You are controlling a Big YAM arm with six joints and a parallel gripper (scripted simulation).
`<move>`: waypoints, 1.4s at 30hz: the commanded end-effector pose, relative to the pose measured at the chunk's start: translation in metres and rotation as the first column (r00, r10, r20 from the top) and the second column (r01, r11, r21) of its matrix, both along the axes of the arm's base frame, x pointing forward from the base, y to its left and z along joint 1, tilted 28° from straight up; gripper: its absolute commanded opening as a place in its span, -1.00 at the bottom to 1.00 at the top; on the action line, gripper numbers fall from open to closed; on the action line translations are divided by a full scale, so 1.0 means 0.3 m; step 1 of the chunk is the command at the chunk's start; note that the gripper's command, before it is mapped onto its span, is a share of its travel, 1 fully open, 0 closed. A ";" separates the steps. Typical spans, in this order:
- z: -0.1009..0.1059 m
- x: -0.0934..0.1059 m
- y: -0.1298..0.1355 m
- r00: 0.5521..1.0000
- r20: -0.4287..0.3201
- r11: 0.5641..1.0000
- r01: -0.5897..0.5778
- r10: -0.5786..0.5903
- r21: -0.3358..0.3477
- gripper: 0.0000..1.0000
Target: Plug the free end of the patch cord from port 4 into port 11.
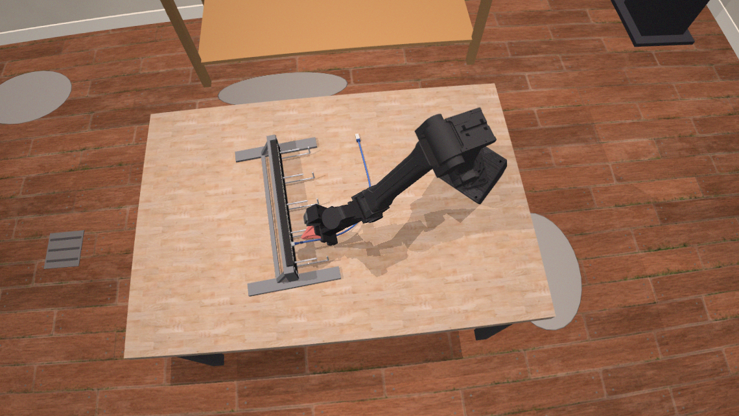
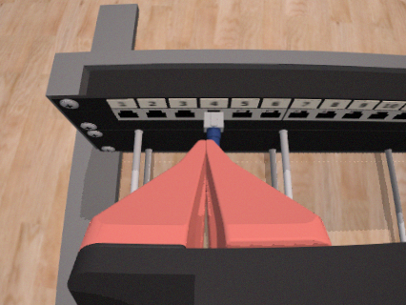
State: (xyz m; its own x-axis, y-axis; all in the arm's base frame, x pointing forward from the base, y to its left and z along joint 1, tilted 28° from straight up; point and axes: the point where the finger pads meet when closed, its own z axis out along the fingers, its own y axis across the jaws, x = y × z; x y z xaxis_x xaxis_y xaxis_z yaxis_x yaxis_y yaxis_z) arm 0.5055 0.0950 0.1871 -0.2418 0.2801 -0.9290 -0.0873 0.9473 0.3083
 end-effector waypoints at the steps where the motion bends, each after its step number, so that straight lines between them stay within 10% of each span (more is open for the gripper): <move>1: 0.026 -0.002 -0.034 1.000 0.016 1.000 0.015 -0.015 -0.009 -1.00; 42: 0.034 0.042 -0.031 1.000 0.021 1.000 0.017 -0.017 -0.010 -1.00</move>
State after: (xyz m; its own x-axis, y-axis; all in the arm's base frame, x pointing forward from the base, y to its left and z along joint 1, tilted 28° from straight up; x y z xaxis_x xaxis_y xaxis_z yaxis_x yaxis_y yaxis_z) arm 0.5049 0.0925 0.1854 -0.2444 0.2779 -0.9290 -0.0824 0.9486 0.3055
